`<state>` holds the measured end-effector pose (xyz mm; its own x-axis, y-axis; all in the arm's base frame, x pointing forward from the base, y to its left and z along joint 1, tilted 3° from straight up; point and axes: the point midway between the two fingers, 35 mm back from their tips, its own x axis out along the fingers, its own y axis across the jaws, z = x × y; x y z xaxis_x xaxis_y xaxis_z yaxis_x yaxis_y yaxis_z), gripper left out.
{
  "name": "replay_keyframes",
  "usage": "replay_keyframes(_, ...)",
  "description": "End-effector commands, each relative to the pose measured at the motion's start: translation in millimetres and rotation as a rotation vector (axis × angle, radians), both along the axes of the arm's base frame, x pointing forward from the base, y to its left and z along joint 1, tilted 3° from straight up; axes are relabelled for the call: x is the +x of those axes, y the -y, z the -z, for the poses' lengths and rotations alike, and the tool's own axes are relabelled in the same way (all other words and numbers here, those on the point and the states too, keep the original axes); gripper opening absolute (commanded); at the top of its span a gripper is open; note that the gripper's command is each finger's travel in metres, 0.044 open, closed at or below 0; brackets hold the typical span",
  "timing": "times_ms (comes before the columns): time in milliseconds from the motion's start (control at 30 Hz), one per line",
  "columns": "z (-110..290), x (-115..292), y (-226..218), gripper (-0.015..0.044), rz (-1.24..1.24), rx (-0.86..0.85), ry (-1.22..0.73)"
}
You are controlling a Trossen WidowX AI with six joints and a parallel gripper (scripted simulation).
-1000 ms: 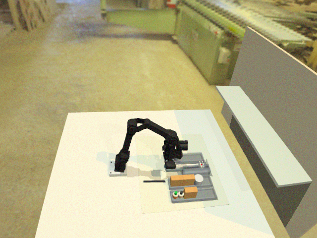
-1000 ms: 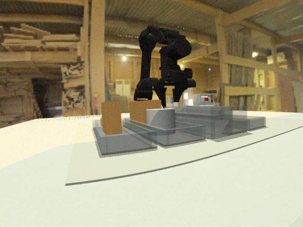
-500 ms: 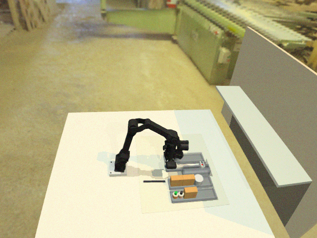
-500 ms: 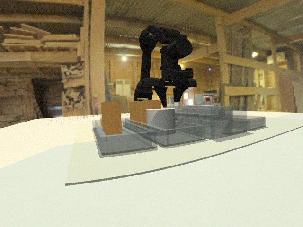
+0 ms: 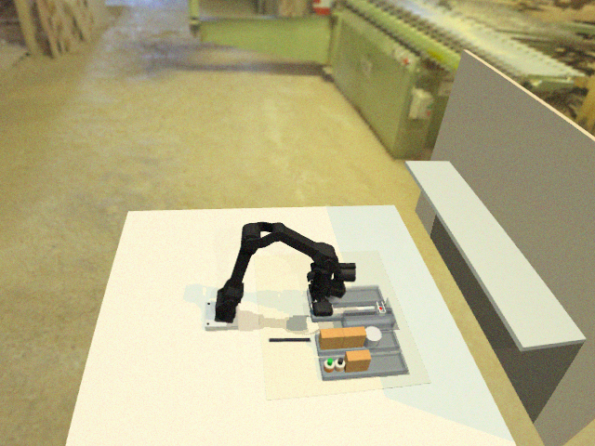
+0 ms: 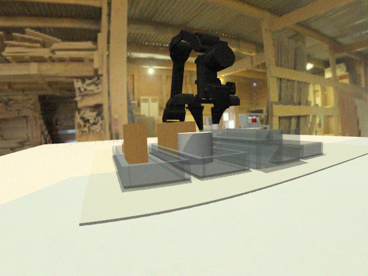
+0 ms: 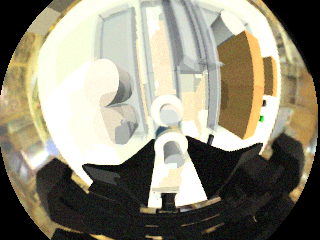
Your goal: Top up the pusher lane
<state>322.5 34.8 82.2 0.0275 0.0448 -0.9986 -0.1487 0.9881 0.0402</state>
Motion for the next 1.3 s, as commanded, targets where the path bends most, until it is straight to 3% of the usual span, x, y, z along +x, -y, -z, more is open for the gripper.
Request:
replay_keyframes(0,-6.1,10.0,-1.6,0.0000,0.004,0.006,0.034)
replay_keyframes(1267,-7.2,17.4,-2.7,0.0000,0.004,0.006,0.035)
